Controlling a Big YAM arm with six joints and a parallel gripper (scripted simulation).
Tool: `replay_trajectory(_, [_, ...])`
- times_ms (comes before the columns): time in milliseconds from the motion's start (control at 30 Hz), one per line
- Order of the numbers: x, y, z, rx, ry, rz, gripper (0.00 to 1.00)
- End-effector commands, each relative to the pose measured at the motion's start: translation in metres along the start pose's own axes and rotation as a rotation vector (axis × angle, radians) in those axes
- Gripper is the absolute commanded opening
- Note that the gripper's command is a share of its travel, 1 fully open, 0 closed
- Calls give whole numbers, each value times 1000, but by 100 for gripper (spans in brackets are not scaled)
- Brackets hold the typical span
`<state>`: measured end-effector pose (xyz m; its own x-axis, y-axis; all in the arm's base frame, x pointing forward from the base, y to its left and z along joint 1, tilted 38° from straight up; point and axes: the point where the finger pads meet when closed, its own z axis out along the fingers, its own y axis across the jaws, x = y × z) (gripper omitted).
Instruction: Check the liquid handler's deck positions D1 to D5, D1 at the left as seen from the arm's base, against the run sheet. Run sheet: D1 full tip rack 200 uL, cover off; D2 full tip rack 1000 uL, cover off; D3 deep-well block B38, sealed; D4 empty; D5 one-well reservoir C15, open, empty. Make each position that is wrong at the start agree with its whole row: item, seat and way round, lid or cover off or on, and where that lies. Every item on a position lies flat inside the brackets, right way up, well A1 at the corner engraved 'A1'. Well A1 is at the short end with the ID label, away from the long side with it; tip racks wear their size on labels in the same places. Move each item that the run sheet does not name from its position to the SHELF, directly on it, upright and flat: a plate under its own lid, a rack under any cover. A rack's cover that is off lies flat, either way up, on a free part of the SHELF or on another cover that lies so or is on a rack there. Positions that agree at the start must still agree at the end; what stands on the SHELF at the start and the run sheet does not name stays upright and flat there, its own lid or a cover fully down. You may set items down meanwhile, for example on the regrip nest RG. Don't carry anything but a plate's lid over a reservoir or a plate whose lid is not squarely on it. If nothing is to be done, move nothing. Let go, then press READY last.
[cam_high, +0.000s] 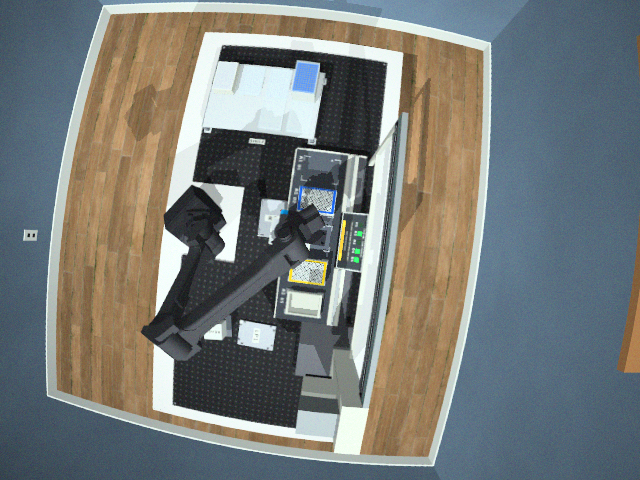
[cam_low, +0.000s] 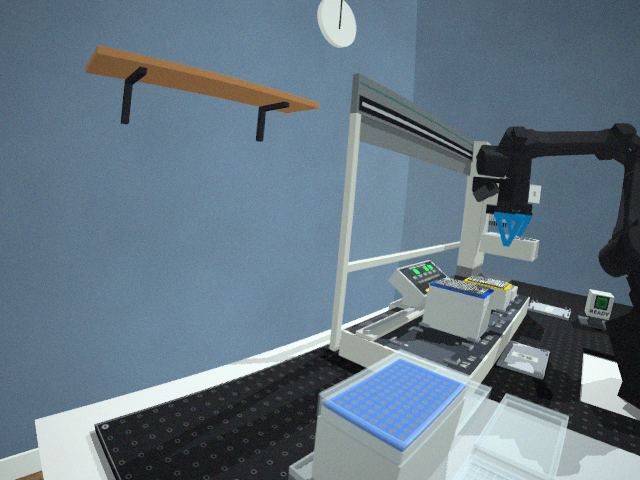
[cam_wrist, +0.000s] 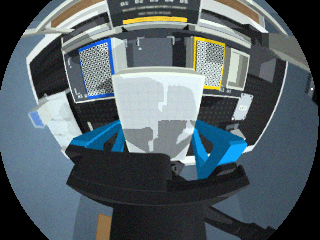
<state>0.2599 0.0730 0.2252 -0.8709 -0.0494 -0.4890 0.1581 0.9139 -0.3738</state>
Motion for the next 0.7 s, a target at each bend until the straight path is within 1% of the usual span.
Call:
replay_trajectory(0, [-42,2,-14,-35,-39,4,0])
replay_trajectory(100, [-57,2,-14,-34,-40,4,0])
replay_trajectory(167, [-57,2,-14,-34,-40,4,0])
replay_trajectory(367, [-87,2,-14,-32,-42,4,0])
replay_trajectory(500, [-88,0,-16,-35,-47,8,0])
replay_trajectory(533, [-76,2,-12,-27,-32,-10,0])
replay_trajectory(667, [-76,2,-12,-27,-32,-10,0])
